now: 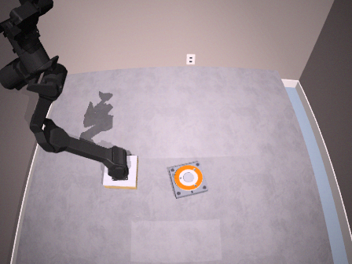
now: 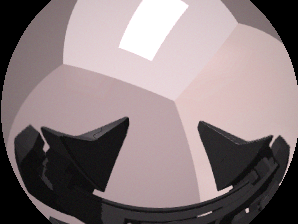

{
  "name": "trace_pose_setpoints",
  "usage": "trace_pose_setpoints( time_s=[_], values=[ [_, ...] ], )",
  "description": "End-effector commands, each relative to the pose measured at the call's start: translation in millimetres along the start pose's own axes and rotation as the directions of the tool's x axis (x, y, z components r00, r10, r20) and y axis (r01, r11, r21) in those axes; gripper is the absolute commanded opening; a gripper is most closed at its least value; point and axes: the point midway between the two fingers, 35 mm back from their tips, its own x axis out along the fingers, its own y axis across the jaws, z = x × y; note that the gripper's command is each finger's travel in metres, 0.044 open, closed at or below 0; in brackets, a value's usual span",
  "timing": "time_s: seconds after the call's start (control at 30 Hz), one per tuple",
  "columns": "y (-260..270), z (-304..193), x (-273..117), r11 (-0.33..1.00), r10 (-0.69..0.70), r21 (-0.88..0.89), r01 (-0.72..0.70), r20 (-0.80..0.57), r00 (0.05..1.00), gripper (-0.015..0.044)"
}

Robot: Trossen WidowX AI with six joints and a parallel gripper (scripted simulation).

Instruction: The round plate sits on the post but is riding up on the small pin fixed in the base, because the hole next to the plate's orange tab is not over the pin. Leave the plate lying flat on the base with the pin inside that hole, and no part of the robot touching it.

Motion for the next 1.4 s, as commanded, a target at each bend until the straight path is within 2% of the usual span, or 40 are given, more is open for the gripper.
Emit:
trace_pose_setpoints(
  time_s=[0.0, 0.03, 0.1, 0.27, 0.47, 0.53, 0.67, 0.77, 0.8, 0.93, 1.03, 1.07, 1.1, 1.13, 1.27, 1.37],
  values=[
    [-0.7, 4.0, -1.3, 1.0, 0.004, -0.008, -0.003, 0.015, 1.0, 0.0374],
    [-5.8, 17.8, -4.9, 0.999, 0.0, -0.034, 0.002, 0.064, 0.998, 0.0347],
    [-38.9, 73.0, -22.4, 0.985, -0.079, -0.129, 0.114, 0.246, 0.966, 0.0295],
    [-68.4, 115.9, -44.0, 0.952, -0.157, -0.186, 0.243, 0.386, 0.909, 0.0164],
    [-130.5, 194.4, -111.5, 0.796, -0.329, -0.213, 0.566, 0.633, 0.701, 0.0006],
    [-142.8, 208.1, -129.0, 0.748, -0.363, -0.201, 0.633, 0.674, 0.643, 0.0],
    [-179.8, 244.0, -191.5, 0.558, -0.462, -0.129, 0.82, 0.773, 0.436, 0.0],
    [-201.1, 260.3, -236.6, 0.407, -0.515, -0.061, 0.911, 0.808, 0.284, 0.0],
    [-203.4, 261.8, -242.1, 0.388, -0.521, -0.052, 0.92, 0.811, 0.266, 0.0],
    [-230.5, 274.1, -316.5, 0.122, -0.581, 0.068, 0.99, 0.814, 0.016, 0.0],
    [-244.6, 273.9, -368.3, -0.071, -0.604, 0.143, 0.987, 0.781, -0.157, 0.0],
    [-246.0, 273.4, -374.3, -0.093, -0.606, 0.151, 0.984, 0.776, -0.176, 0.0],
    [-249.9, 271.5, -392.1, -0.16, -0.61, 0.173, 0.972, 0.757, -0.235, 0.0],
    [-254.7, 267.1, -418.4, -0.258, -0.612, 0.201, 0.945, 0.723, -0.321, 0.0],
    [-262.5, 246.7, -486.5, -0.505, -0.597, 0.239, 0.829, 0.597, -0.536, 0.0],
    [-263.2, 229.0, -524.3, -0.635, -0.572, 0.231, 0.737, 0.5, -0.65, 0.0]
  ],
)
